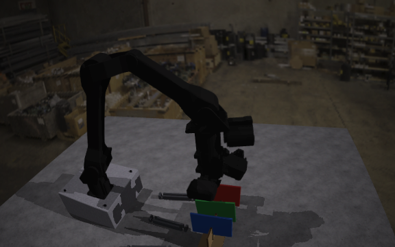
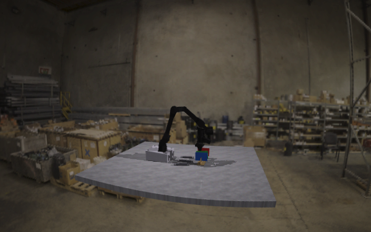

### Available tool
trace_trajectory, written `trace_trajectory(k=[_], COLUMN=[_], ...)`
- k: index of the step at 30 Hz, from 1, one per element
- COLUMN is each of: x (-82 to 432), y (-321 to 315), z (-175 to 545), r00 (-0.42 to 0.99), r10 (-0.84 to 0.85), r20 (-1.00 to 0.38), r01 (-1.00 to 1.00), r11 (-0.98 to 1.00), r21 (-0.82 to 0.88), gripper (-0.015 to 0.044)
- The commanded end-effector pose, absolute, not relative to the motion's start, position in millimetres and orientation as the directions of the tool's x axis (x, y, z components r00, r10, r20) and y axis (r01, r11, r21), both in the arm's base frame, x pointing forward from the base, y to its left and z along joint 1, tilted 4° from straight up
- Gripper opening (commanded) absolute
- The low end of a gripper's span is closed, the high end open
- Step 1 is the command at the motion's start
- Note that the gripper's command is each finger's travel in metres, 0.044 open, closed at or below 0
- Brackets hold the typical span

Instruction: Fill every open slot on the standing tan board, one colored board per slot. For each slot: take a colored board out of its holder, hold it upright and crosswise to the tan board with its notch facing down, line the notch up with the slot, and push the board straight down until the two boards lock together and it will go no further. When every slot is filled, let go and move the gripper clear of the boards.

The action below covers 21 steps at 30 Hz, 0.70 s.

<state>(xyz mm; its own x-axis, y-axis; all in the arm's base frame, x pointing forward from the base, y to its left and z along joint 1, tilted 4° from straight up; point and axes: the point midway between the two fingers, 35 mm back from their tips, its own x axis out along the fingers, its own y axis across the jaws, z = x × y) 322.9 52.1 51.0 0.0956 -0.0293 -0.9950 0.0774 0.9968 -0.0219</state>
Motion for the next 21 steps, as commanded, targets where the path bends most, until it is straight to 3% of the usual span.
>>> trace_trajectory(k=[1,21], x=[323,325], y=[52,52], z=[48,36], r00=[0.096,0.096], r10=[-0.026,-0.026], r20=[-0.995,-0.995], r01=[0.075,0.075], r11=[0.997,0.997], r21=[-0.019,-0.019], gripper=[0.0000,0.0000])
